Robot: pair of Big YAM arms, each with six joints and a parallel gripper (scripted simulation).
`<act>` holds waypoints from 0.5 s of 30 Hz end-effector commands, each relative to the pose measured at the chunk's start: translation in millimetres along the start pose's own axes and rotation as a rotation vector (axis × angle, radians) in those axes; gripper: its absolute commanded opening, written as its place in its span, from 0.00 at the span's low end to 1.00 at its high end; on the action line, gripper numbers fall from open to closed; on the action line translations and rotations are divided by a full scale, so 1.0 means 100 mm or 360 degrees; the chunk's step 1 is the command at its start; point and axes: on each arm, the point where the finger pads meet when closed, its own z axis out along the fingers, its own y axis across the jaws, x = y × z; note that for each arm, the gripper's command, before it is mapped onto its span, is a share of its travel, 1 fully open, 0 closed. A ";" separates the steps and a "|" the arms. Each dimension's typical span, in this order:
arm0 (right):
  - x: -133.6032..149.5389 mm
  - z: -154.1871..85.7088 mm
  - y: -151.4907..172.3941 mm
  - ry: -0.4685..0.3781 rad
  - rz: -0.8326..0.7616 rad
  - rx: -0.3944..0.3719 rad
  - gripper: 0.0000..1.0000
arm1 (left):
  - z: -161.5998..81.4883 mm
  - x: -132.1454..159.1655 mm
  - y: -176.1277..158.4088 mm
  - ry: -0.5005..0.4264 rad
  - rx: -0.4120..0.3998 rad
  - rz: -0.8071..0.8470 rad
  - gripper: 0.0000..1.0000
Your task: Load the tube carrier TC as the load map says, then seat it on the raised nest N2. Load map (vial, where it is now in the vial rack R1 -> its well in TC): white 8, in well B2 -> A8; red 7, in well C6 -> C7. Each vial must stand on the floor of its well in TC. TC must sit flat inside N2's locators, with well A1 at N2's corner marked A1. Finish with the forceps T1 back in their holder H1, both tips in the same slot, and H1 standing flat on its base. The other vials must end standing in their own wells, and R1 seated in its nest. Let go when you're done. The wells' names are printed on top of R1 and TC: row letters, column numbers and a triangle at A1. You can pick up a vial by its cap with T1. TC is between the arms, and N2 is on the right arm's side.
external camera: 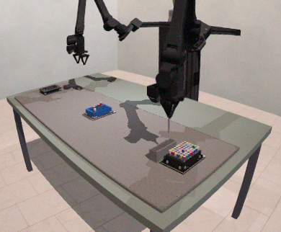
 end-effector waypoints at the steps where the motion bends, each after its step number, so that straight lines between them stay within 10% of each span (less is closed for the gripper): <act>1: -0.05 -0.02 -0.01 -0.0009 -0.0023 -0.0001 1.00 | -0.02 -0.04 0.04 -0.0013 -0.0013 -0.0003 0.07; 15: -0.05 -0.02 -0.01 -0.0009 -0.0023 -0.0001 1.00 | -0.02 -0.03 0.05 -0.0012 -0.0014 -0.0003 0.07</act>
